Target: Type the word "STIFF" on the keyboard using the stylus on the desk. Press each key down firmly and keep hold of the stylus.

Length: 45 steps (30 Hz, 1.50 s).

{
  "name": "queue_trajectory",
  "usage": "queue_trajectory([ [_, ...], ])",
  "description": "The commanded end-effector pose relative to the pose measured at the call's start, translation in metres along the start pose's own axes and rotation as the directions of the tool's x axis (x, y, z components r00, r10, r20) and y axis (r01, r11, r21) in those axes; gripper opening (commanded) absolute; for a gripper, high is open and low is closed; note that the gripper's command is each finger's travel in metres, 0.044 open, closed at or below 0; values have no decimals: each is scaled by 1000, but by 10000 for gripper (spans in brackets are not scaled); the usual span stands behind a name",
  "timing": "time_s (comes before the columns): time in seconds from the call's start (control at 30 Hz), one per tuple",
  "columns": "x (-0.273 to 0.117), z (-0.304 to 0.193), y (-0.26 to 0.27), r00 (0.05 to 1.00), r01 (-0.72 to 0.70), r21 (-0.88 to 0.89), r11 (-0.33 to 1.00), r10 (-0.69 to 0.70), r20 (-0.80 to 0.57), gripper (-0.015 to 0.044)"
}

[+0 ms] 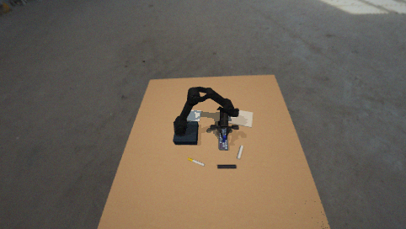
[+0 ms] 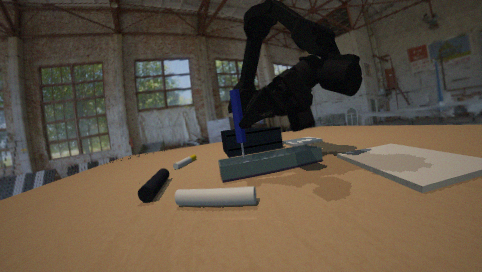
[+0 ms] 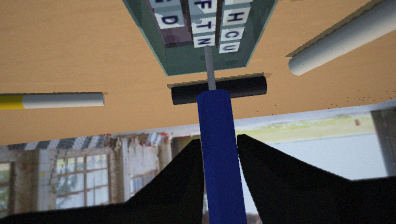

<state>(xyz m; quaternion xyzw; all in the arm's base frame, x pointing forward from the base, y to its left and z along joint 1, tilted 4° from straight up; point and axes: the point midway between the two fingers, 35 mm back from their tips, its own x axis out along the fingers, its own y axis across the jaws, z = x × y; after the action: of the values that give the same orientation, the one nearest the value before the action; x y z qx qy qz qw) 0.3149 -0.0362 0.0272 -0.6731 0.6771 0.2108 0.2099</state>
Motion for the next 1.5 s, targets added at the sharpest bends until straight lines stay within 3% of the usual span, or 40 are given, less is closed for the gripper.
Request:
queue_trajectory([
  [0.0,2,3,0,1000,0,-7,1000,0,-6,81],
  [1.47,9,14,0,1000,0,-7,1000,0,-6,81],
])
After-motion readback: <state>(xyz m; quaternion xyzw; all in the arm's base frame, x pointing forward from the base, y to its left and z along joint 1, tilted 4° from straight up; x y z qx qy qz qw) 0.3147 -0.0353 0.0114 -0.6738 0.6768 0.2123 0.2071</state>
